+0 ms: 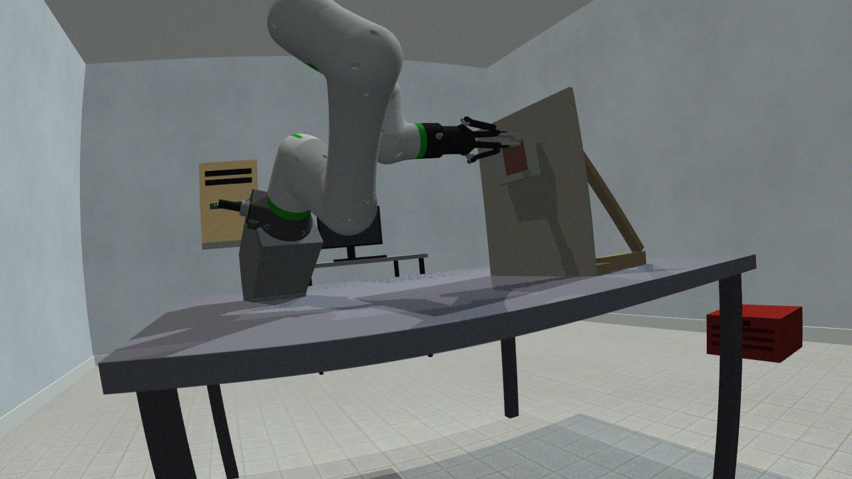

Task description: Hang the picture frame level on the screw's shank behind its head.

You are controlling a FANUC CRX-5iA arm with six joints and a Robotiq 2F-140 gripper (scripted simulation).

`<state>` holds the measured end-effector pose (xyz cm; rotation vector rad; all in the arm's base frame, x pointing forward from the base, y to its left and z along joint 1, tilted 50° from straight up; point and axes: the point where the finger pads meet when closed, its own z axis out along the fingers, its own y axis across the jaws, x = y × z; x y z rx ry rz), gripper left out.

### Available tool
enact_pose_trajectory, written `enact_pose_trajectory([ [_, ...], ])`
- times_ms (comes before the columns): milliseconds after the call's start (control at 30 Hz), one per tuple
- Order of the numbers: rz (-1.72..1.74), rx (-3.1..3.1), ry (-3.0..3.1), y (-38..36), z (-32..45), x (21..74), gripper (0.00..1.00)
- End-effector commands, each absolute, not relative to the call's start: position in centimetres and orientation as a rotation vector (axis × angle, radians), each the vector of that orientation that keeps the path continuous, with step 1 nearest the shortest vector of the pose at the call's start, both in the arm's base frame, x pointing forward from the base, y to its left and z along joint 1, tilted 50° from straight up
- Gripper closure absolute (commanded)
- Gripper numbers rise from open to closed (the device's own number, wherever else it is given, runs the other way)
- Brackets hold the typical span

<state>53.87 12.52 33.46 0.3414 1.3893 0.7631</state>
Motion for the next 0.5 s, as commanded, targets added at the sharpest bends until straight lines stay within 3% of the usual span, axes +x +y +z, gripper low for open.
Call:
enact_pose_trajectory([
  [0, 0.764, 0.341, 1.389, 12.5, 33.44, 53.88, 1.0],
  [467, 0.764, 0.341, 1.389, 12.31, 33.27, 53.95, 1.0],
])
